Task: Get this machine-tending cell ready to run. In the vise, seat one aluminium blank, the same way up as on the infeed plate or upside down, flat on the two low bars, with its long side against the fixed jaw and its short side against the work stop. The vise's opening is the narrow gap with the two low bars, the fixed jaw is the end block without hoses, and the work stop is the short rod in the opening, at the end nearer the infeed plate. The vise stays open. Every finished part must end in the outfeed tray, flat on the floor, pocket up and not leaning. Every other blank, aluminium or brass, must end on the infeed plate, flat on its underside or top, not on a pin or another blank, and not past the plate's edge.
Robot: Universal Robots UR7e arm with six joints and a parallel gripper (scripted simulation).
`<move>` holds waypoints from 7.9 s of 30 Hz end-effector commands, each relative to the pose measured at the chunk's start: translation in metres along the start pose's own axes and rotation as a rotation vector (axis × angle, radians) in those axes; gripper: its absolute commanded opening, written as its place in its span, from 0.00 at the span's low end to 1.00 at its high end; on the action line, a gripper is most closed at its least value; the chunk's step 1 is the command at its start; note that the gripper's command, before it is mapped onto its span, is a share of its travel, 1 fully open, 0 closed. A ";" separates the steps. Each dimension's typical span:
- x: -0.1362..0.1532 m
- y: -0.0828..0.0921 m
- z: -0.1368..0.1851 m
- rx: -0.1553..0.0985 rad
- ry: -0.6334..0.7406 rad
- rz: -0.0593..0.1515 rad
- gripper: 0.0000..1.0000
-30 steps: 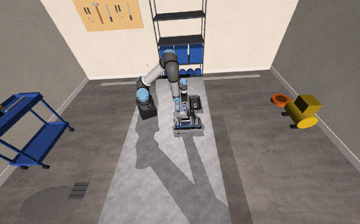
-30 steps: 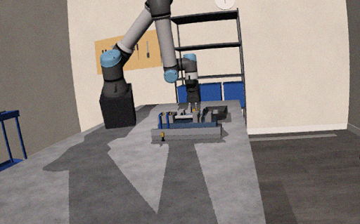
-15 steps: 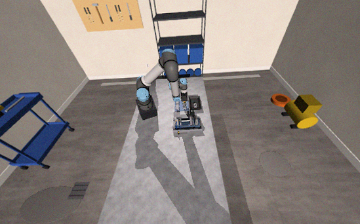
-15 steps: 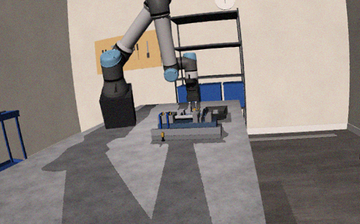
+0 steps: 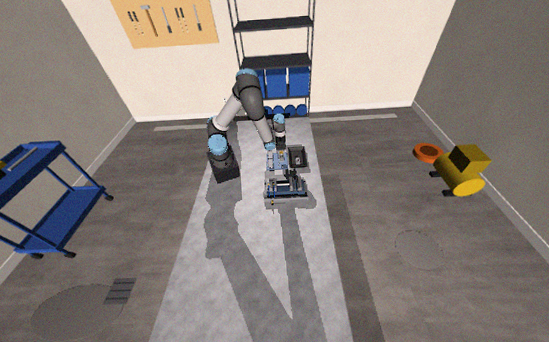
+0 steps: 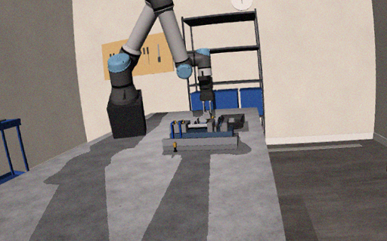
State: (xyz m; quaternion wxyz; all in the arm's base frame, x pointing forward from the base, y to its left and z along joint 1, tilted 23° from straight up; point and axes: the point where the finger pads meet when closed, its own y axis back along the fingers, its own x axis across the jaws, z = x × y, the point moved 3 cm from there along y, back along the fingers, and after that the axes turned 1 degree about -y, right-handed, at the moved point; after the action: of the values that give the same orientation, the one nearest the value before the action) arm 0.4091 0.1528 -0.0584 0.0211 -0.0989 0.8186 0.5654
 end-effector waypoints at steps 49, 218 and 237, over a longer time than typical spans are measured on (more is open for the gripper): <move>-0.043 0.068 0.028 -0.001 -0.001 0.000 0.00; -0.125 -0.032 0.099 0.000 -0.001 0.000 0.00; -0.125 -0.032 0.099 0.000 -0.001 0.000 0.00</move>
State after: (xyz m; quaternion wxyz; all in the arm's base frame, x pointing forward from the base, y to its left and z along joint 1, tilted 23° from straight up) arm 0.5299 0.2510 -0.1060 0.0210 -0.0981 0.8188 0.5653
